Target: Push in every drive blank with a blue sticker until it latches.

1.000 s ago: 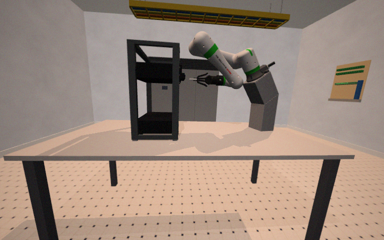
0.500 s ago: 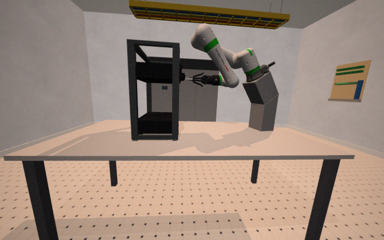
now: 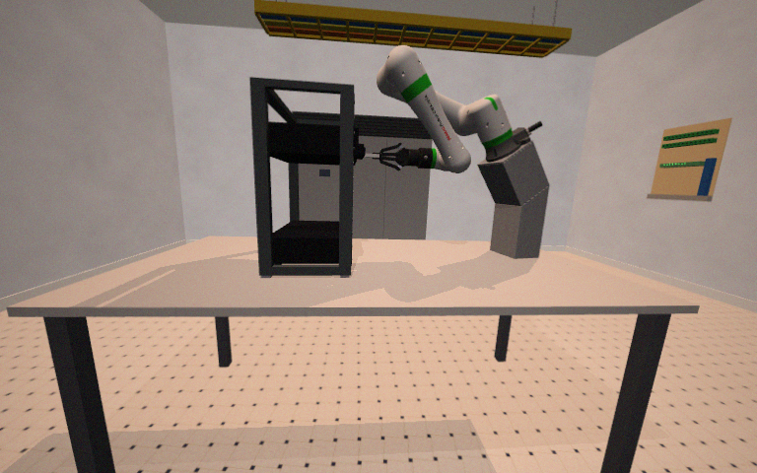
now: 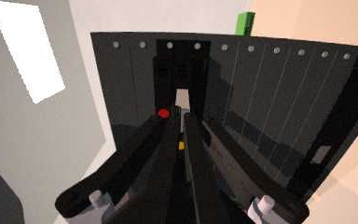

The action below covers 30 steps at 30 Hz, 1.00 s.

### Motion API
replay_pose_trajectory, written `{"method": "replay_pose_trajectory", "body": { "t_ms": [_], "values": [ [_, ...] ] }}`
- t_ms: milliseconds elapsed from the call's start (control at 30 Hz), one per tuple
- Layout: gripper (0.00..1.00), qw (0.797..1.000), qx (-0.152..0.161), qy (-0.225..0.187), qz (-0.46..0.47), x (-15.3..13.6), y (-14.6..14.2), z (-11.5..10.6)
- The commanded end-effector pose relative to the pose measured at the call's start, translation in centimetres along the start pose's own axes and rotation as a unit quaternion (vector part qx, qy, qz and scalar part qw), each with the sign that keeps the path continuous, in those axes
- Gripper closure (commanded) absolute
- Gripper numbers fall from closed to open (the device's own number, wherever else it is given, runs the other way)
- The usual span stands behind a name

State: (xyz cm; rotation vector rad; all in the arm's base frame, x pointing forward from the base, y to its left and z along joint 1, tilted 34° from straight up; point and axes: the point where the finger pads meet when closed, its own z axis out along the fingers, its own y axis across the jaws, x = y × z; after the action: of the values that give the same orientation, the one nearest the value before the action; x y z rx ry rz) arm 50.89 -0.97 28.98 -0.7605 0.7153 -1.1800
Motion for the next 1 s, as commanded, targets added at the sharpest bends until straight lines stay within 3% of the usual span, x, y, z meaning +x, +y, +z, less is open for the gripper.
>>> {"method": "replay_pose_trajectory", "body": {
  "t_ms": [0,967],
  "values": [
    [1.0,1.0,0.0,0.0,0.0,0.0,0.0,0.0],
    [1.0,1.0,0.0,0.0,0.0,0.0,0.0,1.0]
  ]
}}
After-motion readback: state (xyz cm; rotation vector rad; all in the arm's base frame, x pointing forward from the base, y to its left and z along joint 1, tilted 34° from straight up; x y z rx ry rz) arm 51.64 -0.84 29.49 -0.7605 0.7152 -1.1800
